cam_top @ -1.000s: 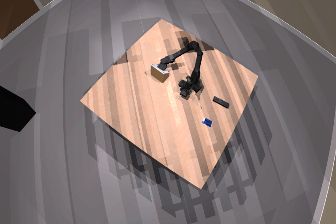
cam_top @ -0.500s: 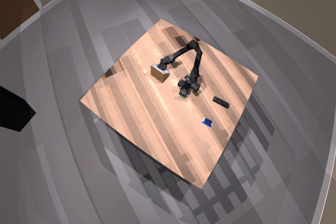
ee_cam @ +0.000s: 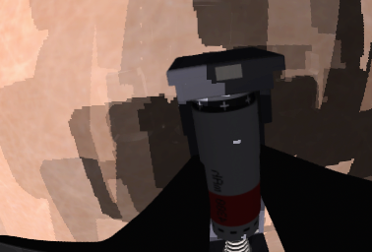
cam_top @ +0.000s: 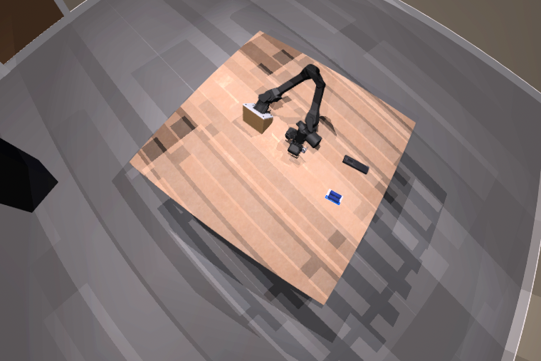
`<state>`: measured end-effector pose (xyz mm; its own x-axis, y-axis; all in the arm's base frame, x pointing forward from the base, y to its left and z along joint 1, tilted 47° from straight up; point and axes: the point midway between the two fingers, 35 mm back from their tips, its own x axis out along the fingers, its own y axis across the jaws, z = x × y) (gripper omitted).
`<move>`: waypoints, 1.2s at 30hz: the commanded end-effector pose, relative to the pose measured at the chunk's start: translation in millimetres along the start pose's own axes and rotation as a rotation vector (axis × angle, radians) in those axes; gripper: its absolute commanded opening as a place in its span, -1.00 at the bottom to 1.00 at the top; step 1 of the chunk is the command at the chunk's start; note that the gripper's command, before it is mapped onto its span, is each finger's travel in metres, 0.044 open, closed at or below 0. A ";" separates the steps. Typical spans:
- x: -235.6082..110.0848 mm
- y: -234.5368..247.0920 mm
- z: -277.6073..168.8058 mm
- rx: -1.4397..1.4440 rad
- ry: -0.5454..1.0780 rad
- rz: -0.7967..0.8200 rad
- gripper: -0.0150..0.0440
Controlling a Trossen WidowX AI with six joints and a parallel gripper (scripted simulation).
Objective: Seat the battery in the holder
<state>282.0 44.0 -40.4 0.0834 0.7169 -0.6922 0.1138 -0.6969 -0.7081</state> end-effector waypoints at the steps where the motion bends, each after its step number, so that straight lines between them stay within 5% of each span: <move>1: -0.1 -0.4 0.8 0.005 -0.001 0.000 -0.26; 5: -0.1 -0.4 0.8 0.005 -0.001 0.000 -0.26; 9: -0.1 -0.4 0.8 0.005 -0.001 0.000 0.08; 26: -14.9 0.5 0.6 0.001 -0.002 0.001 0.08; 36: -83.5 3.9 0.4 0.002 -0.003 0.005 0.97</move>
<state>275.9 -0.4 -5.8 0.0693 0.7189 -0.6917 0.0923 -0.6950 -0.7131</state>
